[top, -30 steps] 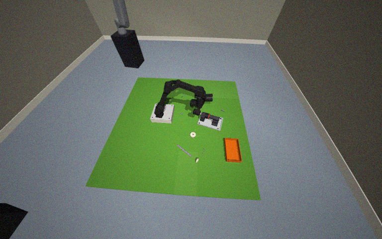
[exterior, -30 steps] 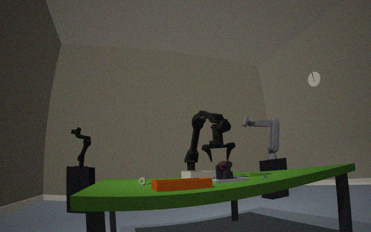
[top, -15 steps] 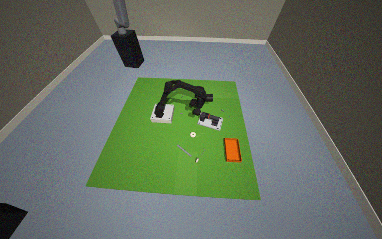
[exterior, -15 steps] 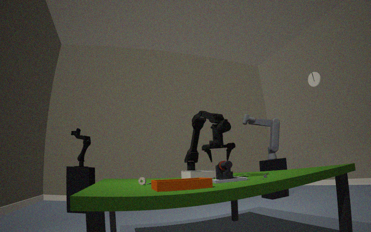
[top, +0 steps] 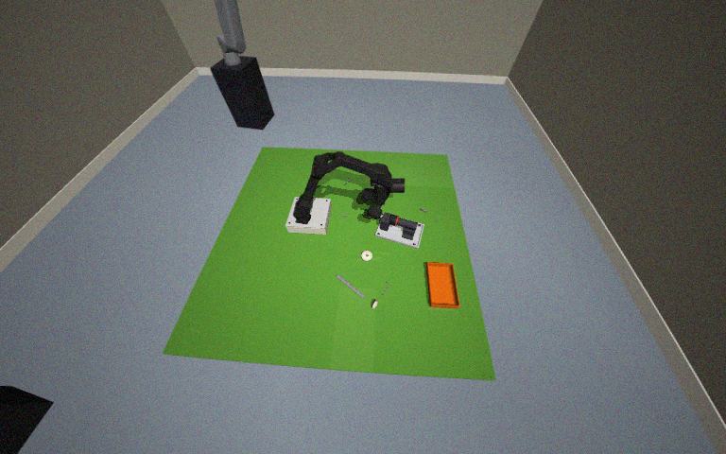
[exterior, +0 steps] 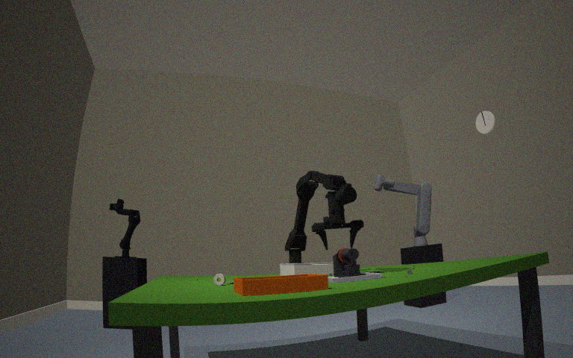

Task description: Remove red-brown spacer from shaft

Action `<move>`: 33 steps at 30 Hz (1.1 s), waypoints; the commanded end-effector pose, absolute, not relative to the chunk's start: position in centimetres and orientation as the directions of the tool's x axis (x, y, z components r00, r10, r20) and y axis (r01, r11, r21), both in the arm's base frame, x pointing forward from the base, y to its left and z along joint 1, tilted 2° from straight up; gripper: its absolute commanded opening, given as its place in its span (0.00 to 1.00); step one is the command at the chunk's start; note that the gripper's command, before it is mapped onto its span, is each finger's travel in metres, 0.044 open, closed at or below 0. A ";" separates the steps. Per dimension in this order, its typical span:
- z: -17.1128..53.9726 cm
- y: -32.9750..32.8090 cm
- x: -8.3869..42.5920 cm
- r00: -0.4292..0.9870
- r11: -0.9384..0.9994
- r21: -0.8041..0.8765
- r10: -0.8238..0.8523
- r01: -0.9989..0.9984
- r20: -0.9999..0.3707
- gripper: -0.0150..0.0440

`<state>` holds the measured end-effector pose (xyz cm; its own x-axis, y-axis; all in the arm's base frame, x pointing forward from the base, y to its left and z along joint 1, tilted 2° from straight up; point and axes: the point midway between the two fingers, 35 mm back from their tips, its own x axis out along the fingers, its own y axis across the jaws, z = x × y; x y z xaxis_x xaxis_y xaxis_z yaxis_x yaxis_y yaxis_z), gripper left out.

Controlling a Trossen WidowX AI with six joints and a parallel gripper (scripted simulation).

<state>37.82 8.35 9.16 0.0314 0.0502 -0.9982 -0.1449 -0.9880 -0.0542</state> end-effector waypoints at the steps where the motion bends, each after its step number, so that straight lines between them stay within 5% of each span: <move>1: 9.2 8.3 37.8 0.030 -0.989 -0.050 0.046 -0.141 -0.998 1.00; 33: 5.2 8.4 37.9 0.030 -0.989 -0.050 0.046 -0.141 -0.998 1.00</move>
